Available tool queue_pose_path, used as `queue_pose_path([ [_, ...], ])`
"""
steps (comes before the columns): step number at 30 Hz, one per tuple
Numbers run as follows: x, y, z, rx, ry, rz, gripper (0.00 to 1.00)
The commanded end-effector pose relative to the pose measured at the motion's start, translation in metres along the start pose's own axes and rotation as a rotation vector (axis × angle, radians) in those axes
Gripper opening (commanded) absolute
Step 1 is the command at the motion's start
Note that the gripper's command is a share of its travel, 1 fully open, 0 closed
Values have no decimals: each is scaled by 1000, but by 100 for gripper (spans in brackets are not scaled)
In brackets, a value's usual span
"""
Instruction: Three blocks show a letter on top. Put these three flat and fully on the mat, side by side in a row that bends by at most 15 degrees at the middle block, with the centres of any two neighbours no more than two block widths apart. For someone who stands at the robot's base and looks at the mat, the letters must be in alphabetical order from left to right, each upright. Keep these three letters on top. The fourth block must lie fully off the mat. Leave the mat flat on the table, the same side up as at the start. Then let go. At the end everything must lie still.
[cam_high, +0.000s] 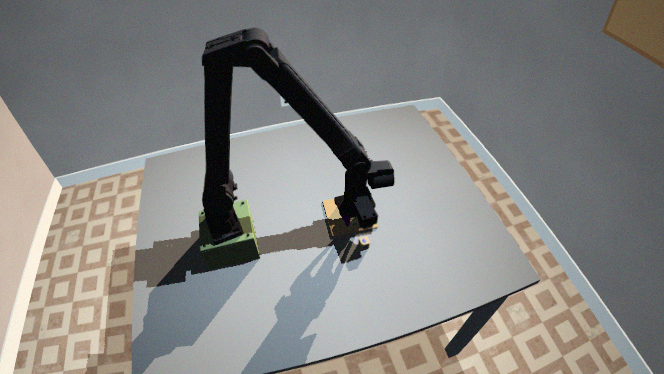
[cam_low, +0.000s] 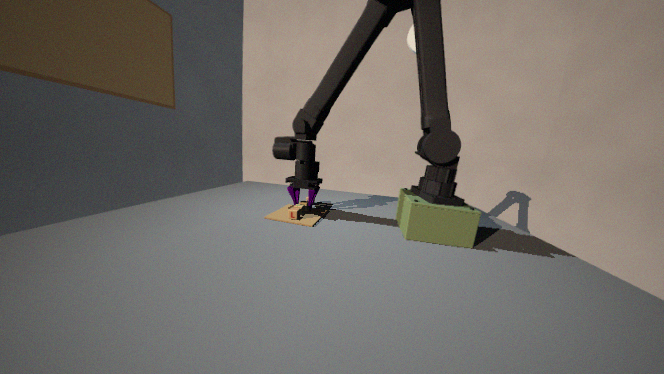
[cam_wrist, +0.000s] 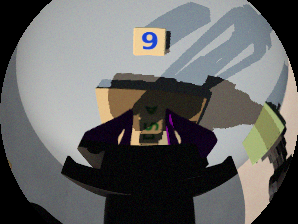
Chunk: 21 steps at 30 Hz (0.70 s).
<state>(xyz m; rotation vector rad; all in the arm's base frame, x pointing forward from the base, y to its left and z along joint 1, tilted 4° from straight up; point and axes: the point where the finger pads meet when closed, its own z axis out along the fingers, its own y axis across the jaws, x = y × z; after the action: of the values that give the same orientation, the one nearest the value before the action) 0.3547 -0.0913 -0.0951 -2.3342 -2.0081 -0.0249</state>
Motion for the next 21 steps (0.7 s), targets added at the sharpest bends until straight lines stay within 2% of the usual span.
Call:
queue_pose_path([
  [1, 2, 8, -9, -41, -6, 2, 43],
  [7, 2, 8, -9, -41, -6, 2, 43],
  [8, 2, 8, -9, -41, -6, 2, 39],
  [21, 2, 8, -9, -41, -6, 2, 39],
])
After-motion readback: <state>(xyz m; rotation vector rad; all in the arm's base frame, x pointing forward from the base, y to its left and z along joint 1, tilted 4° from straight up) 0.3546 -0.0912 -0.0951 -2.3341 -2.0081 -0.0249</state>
